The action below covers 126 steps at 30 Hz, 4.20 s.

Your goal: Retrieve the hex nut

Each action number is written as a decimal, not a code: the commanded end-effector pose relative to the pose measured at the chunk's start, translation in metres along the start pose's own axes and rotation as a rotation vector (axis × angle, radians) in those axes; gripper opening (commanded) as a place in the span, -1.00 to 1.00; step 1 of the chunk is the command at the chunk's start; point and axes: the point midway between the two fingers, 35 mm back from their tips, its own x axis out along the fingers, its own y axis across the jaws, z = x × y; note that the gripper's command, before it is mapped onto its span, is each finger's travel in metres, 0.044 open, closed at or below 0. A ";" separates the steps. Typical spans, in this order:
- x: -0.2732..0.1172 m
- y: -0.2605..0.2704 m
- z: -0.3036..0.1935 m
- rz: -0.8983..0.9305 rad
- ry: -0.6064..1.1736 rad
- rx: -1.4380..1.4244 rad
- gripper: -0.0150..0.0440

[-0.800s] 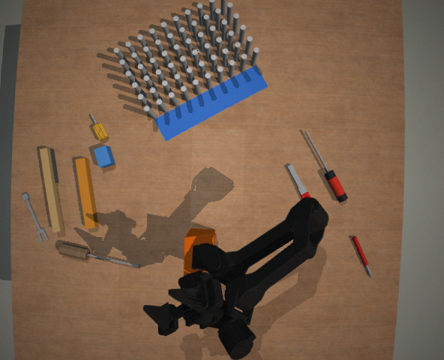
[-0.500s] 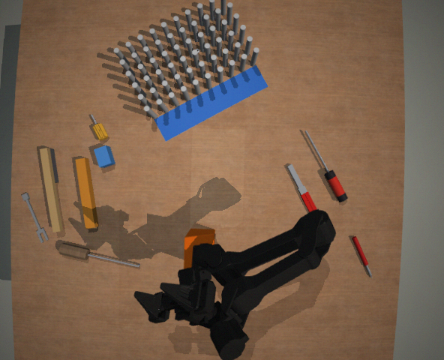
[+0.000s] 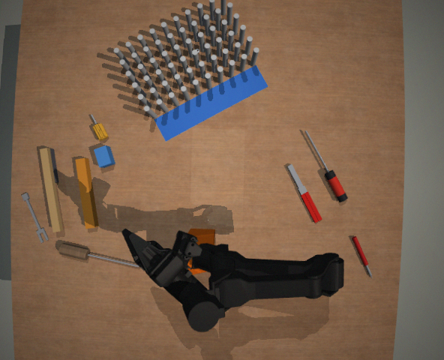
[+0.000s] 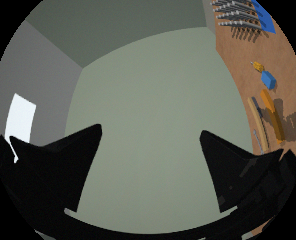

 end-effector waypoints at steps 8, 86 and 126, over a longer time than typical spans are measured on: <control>0.077 -0.004 0.087 -0.170 -0.168 -0.406 1.00; 0.132 -0.119 0.362 -0.656 0.067 -1.593 1.00; 0.126 -0.327 -0.120 2.212 2.523 -2.329 1.00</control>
